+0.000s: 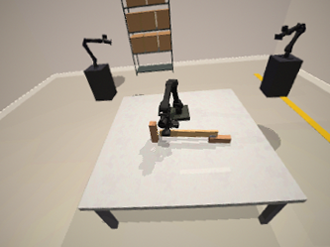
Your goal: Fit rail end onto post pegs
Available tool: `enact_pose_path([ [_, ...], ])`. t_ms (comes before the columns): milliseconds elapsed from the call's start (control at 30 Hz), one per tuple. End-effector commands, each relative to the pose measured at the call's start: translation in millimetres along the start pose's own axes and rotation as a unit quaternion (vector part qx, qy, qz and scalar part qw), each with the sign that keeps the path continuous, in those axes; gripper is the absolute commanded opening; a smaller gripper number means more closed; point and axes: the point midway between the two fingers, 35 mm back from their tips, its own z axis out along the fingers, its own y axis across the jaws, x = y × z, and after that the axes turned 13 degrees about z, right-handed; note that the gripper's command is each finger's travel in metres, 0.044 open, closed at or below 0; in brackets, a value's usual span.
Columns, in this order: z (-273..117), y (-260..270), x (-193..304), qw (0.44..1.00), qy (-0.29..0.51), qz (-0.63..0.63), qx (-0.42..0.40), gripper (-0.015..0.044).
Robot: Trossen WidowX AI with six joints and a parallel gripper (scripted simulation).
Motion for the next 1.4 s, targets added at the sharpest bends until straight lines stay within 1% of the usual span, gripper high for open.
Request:
enact_pose_path([
  [0,-0.6,-1.2,3.4,1.000,0.002,0.000,0.002,0.0000],
  [1367,-1.0,-4.1,15.5,1.000,0.002,0.000,0.002,0.0000],
])
